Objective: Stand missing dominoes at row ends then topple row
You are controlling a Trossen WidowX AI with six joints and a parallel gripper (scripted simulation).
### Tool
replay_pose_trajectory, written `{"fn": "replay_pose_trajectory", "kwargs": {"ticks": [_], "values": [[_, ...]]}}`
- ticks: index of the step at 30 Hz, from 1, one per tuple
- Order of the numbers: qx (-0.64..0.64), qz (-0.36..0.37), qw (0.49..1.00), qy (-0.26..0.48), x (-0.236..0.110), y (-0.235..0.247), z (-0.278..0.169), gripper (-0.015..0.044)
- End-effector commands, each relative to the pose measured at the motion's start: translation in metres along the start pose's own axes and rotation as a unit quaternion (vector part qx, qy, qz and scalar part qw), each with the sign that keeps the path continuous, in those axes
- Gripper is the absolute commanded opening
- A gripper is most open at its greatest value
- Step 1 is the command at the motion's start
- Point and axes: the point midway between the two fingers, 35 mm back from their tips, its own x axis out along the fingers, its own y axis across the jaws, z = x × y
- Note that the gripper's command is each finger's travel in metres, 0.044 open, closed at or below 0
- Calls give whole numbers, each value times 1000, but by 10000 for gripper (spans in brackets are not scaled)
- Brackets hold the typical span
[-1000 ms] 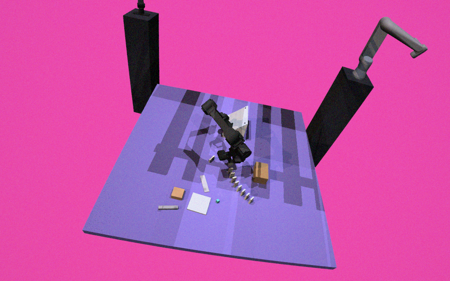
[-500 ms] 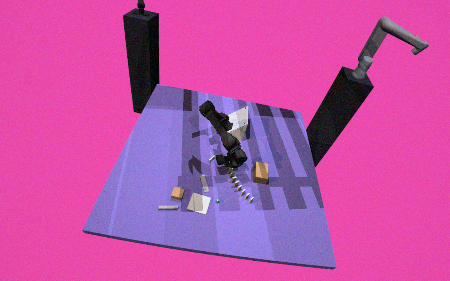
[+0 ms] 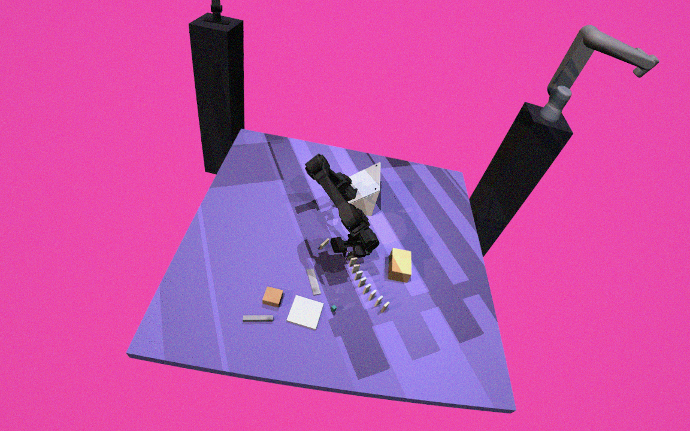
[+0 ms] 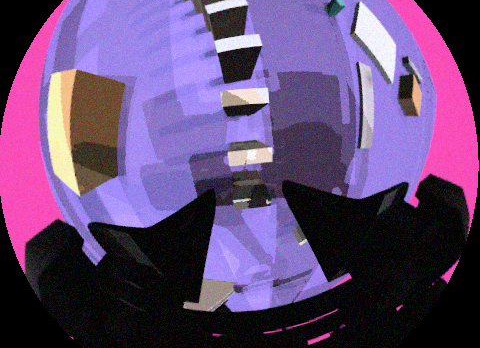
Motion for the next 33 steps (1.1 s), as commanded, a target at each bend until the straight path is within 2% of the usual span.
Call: {"fn": "replay_pose_trajectory", "kwargs": {"ticks": [1, 4, 8, 15, 18, 22, 25, 30, 33], "values": [[-2, -2, 1000, 0, 0, -1, 0, 370], [-2, -2, 1000, 0, 0, -1, 0, 440], [-2, -1, 1000, -1, -9, -1, 2, 440], [-1, 3, 1000, -1, -109, 1, 5, 440], [-1, 3, 1000, 0, -130, 1, 0, 440], [29, 4, 1000, -1, -126, -7, -3, 440], [161, 6, 987, -2, -105, -41, -19, 440], [392, 0, 920, -1, -67, -91, -60, 440], [454, -4, 891, 0, -55, -102, -75, 440]]}}
